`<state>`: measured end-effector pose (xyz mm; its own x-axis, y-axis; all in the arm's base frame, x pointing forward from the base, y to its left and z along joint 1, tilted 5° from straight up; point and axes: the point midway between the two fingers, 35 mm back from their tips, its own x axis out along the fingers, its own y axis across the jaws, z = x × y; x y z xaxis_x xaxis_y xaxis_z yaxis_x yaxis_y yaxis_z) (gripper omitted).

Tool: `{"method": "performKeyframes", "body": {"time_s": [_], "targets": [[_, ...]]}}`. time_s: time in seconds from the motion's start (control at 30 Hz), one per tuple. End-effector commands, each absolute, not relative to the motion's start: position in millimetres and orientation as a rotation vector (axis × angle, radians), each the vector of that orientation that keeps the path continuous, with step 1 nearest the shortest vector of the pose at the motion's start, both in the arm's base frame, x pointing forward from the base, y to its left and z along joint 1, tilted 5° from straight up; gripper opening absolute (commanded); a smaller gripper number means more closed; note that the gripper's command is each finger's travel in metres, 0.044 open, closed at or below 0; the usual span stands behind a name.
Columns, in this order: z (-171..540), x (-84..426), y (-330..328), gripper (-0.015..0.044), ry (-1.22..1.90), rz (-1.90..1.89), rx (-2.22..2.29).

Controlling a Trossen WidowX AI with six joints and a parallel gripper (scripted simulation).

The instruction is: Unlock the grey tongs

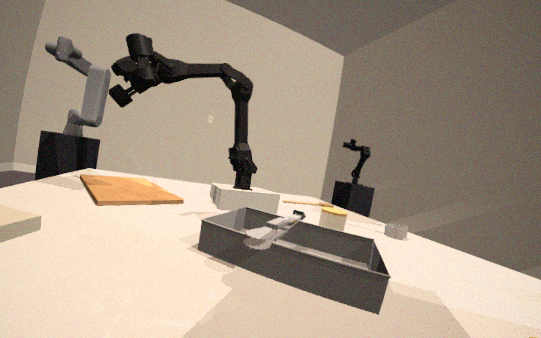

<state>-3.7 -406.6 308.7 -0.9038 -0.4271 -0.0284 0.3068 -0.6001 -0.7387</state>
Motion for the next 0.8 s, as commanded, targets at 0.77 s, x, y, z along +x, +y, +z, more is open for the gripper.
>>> {"method": "performKeyframes", "body": {"time_s": [0.77], "targets": [[189,229,-378,0.0260,1.507,-0.872,-0.836]]}}
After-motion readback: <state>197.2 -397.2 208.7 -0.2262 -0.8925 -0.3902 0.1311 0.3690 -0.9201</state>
